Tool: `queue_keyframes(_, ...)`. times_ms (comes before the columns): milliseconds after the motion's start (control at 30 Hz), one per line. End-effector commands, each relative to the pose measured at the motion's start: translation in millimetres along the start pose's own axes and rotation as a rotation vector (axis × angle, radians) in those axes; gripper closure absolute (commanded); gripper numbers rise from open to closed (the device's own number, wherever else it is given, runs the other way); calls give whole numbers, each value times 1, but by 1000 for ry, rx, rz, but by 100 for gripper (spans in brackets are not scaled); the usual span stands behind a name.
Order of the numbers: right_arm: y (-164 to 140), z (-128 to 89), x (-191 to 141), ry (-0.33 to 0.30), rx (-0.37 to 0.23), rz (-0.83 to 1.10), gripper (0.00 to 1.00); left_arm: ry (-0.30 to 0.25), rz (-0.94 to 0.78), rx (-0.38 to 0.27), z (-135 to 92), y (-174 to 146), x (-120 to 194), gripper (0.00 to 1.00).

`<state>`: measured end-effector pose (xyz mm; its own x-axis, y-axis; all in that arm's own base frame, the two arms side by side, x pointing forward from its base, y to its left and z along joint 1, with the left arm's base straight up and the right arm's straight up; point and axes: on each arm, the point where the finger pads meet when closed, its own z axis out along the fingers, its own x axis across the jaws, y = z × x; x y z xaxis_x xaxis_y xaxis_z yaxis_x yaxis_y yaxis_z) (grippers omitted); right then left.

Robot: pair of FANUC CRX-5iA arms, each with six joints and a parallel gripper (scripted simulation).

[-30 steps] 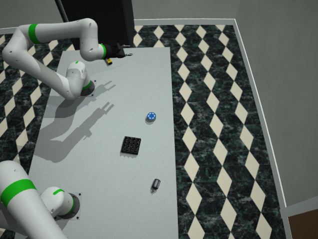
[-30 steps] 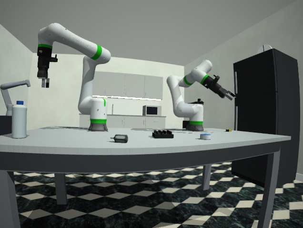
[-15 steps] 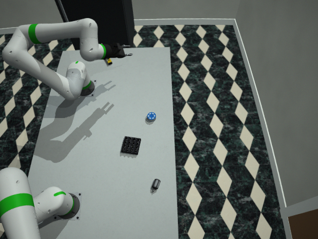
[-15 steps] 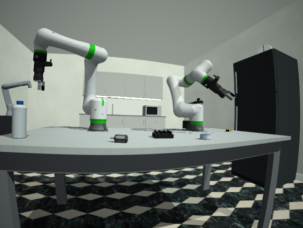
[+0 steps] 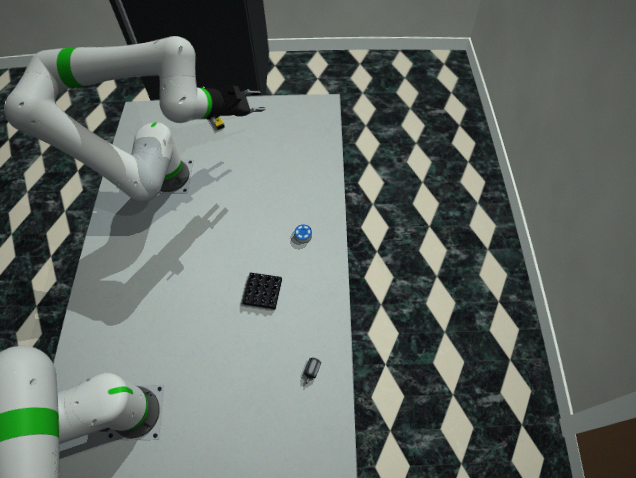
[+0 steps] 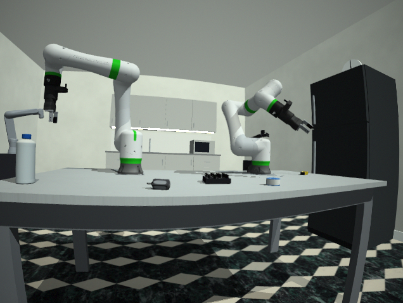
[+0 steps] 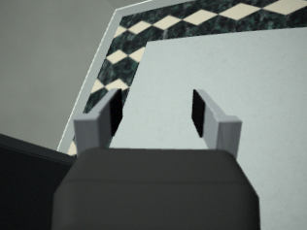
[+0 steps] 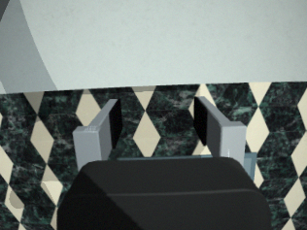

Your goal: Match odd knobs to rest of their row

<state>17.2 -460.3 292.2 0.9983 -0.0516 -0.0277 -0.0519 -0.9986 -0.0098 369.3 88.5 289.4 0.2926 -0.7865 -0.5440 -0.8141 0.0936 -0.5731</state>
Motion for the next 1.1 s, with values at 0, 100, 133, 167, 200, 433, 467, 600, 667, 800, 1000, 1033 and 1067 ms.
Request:
queue_keyframes(0, 4, 0, -6, 6, -2, -3, 0, 0, -1, 1, 0, -1, 0, 0)
queue_keyframes(100, 7, 1, -14, 12, -4, -6, 0, 0, -1, 1, 0, -1, 0, 0)
queue_keyframes(133, 8, 1, -16, 14, -5, -7, 0, 0, -1, 1, 0, -1, 0, 0)
queue_keyframes(167, 9, 2, -18, 16, -5, -8, 0, 0, -1, 1, 0, -1, 0, 0)
queue_keyframes(200, 10, 2, -20, 17, -6, -9, 0, 0, -1, 1, 0, -1, 0, 0)
queue_keyframes(433, 14, 3, -30, 25, -9, -13, 0, 0, -1, 1, 0, -1, 0, 0)
queue_keyframes(467, 14, 3, -30, 25, -9, -13, 0, 0, -1, 1, 0, -1, 0, 0)
queue_keyframes(600, 15, 3, -32, 26, -9, -13, 0, 0, -1, 1, 0, -1, 0, 0)
queue_keyframes(667, 16, 3, -33, 27, -10, -14, 0, 0, -1, 1, 0, -1, 0, 0)
queue_keyframes(800, 16, 3, -34, 28, -10, -14, 0, 0, -1, 1, 0, -1, 0, 0)
queue_keyframes(1000, 16, 3, -34, 28, -10, -14, 0, 3, -1, 1, -1, -2, 1, 0)
queue_keyframes(1033, 16, 3, -34, 28, -10, -14, 0, 3, -1, 1, -1, -2, 1, 0)
queue_keyframes(1067, 16, 3, -34, 28, -10, -14, 0, 3, -1, 1, -1, -2, 1, 0)
